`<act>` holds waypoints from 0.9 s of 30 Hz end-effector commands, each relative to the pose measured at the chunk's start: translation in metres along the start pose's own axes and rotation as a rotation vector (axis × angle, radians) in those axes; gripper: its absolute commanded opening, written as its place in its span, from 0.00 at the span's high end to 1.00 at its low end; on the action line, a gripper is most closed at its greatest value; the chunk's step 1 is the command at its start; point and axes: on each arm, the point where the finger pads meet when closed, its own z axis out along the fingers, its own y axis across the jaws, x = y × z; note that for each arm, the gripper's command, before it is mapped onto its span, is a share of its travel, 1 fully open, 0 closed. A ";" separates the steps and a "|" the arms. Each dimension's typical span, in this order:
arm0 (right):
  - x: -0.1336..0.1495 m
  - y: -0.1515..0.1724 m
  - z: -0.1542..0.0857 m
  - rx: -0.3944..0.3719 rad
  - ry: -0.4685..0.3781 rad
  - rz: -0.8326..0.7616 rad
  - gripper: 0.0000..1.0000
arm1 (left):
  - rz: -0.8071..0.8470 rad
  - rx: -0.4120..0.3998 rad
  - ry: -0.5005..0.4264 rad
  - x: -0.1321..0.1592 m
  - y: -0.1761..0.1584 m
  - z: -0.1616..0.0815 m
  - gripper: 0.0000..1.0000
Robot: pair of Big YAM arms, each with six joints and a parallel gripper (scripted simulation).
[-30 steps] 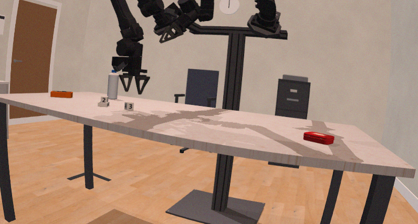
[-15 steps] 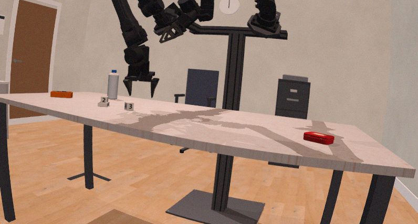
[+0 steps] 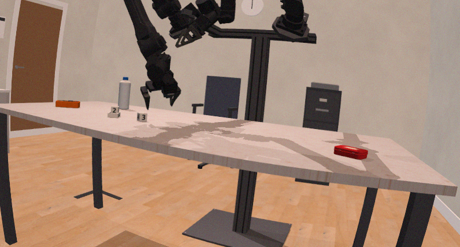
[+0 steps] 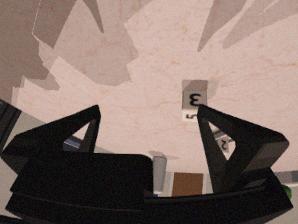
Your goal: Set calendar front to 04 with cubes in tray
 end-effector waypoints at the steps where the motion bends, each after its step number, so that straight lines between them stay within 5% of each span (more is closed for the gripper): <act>1: 0.001 0.015 0.005 -0.023 0.064 -0.249 0.00 | -0.020 0.000 -0.009 -0.005 -0.001 0.000 0.00; 27: 0.015 0.012 0.013 -0.184 0.416 -1.238 0.00 | -0.020 0.000 -0.009 -0.005 -0.001 0.000 0.00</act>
